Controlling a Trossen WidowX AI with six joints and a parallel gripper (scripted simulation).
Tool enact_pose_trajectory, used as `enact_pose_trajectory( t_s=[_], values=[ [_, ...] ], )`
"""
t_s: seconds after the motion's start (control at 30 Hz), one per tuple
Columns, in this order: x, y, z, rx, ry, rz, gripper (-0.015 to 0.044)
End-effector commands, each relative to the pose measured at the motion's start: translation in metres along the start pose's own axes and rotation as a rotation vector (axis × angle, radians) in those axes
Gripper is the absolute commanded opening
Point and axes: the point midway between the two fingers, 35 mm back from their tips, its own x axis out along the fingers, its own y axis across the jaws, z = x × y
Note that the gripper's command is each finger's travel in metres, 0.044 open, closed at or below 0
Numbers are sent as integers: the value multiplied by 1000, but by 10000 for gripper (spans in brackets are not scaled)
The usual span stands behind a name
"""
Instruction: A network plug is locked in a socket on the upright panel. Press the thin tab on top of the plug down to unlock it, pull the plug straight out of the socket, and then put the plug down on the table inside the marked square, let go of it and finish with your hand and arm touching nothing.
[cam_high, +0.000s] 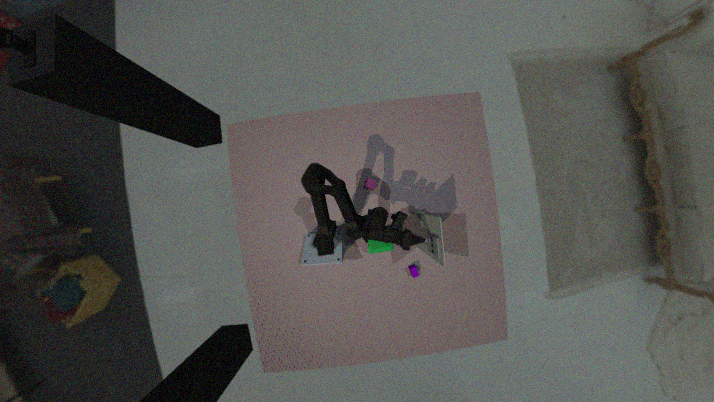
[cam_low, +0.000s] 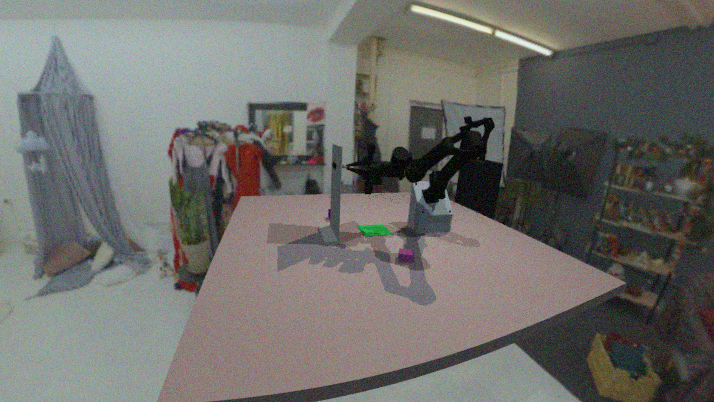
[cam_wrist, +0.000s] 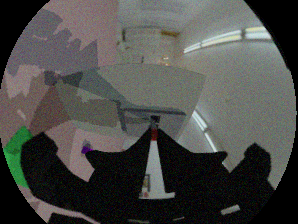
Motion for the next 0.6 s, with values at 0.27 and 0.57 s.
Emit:
enact_pose_trajectory(
  t_s=[0.27, 0.57],
  values=[
    [-9, 1, -3, 0, -4, 4, 0],
    [-15, 1, -6, 0, -4, 4, 0]
  ],
)
